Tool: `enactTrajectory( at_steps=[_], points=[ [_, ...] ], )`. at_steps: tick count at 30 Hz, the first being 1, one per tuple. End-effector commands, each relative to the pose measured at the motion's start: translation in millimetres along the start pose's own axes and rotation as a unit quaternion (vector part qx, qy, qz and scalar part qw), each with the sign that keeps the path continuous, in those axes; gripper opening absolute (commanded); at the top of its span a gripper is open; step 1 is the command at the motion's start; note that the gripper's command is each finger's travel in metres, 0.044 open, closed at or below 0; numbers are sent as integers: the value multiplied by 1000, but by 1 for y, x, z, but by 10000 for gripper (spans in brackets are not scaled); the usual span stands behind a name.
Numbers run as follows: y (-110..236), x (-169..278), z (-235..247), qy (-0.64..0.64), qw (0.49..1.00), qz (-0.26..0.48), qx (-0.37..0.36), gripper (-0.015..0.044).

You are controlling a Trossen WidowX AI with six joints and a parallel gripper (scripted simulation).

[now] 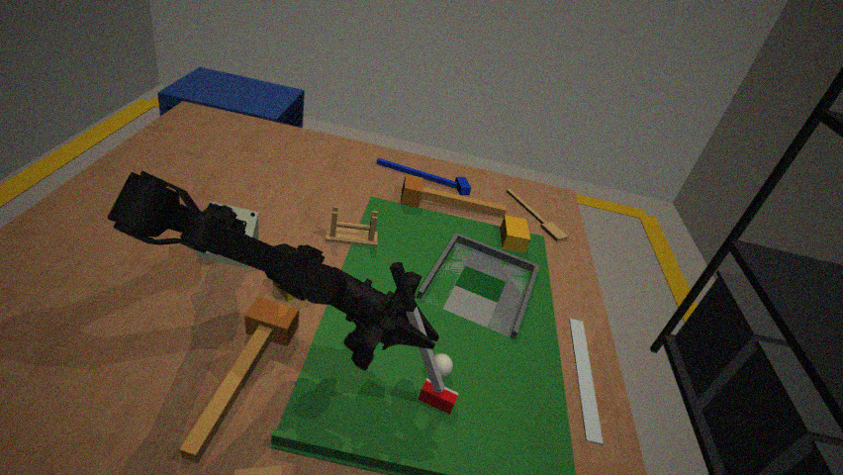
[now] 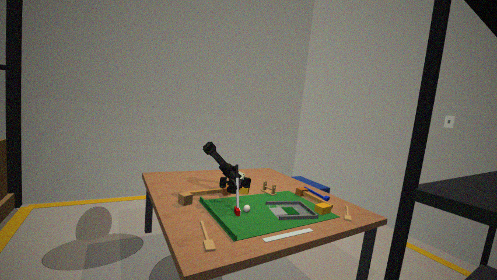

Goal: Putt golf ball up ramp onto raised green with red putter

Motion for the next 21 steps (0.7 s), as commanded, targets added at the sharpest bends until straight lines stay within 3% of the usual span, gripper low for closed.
enactTrajectory(
  at_steps=[1, 14, 18, 21],
  points=[
    [0, 3, 7, -1, 1000, 6, 0, 0],
    [0, 6, 28, -2, 1000, 10, 3, 0],
    [-1, 4, 24, -1, 1000, 7, 6, 0],
    [-8, -5, -6, -2, 1000, 8, 5, 0]
  ],
)
Point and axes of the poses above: the point midway between the two fingers, 35 mm back from their tips, its own y axis back along the fingers, its own z axis across the jaws, x = y × z, the point moved 5 cm from there along y, back along the fingers, and after that the axes turned 15 degrees about -y, right-handed, at the moved point
